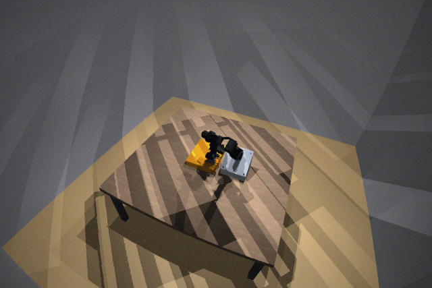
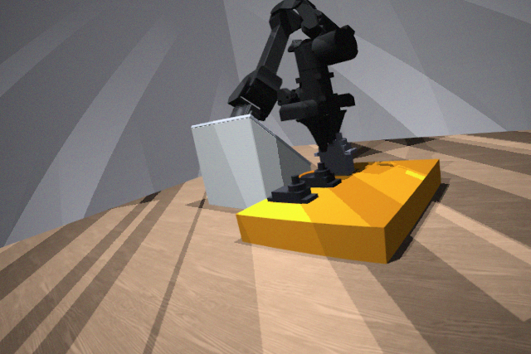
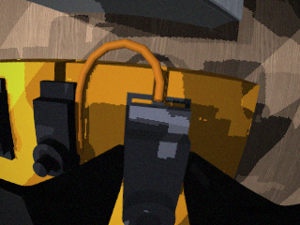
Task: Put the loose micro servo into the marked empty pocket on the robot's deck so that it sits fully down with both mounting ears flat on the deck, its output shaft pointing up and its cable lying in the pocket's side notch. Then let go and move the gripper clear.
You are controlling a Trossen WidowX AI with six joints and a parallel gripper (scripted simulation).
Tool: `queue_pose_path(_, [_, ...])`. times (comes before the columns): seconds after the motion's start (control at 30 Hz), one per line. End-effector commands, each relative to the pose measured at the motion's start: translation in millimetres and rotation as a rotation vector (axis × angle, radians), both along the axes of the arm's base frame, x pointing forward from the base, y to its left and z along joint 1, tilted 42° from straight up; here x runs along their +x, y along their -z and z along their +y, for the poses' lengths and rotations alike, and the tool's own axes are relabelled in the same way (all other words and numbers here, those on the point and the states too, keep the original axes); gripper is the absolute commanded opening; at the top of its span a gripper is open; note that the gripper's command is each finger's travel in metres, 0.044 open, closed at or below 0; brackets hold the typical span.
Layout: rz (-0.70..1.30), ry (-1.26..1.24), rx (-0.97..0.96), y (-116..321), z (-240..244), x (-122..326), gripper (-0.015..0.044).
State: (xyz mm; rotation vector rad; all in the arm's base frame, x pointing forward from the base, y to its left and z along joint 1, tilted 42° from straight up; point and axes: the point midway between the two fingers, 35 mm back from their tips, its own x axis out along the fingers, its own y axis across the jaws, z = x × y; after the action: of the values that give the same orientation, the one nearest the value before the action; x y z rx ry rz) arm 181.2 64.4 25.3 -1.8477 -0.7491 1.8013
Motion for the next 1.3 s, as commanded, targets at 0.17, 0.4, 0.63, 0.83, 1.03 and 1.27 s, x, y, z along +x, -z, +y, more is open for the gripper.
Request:
queue_pose_path(0.17, [0.003, 0.004, 0.005, 6, 5, 0, 0.0000])
queue_pose_path(0.4, [0.003, 0.004, 0.005, 10, 9, 0, 0.0000])
queue_pose_path(0.63, [0.003, 0.004, 0.005, 14, 13, 0, 0.0000])
queue_pose_path(0.83, [0.003, 0.004, 0.006, 18, 16, 0, 0.0000])
queue_pose_path(1.03, [0.003, 0.004, 0.006, 21, 19, 0, 0.0000])
queue_pose_path(1.27, [0.003, 0.004, 0.006, 26, 23, 0, 0.0000])
